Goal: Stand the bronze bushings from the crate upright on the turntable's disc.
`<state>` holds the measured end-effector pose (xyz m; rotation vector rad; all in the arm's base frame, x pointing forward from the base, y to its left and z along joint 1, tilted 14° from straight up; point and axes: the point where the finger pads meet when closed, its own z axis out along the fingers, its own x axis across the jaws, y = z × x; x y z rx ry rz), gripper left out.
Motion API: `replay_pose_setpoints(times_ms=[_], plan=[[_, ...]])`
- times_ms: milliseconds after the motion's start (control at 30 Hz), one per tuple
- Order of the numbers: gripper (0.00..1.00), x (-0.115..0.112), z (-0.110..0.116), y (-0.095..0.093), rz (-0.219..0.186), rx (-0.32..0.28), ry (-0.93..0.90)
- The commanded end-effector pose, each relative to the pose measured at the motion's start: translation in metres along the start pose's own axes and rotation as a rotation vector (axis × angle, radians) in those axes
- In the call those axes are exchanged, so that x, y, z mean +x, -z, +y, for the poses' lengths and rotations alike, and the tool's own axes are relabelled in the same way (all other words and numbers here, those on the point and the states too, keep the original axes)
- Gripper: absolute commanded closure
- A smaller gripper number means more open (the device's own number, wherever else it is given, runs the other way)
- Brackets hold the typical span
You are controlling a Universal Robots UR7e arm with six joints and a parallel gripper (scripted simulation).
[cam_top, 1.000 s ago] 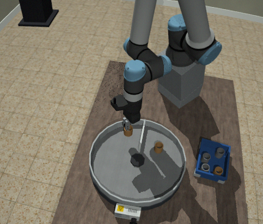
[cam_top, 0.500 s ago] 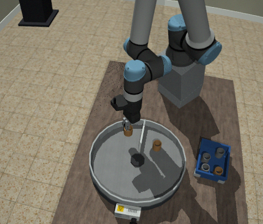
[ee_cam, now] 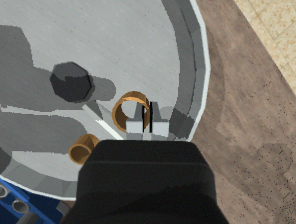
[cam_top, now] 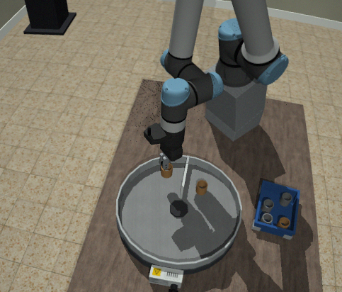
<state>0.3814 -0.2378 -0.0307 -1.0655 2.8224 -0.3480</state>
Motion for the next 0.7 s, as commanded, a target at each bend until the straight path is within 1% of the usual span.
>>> replay_pose_setpoints(times_ms=[0,267,667], plan=[[1.00,0.000,0.000,-0.003,0.000,0.001,0.000],[1.00,0.000,-0.001,-0.025,0.000,0.001,0.000],[1.00,0.000,-0.001,-0.027,0.000,0.001,0.000]])
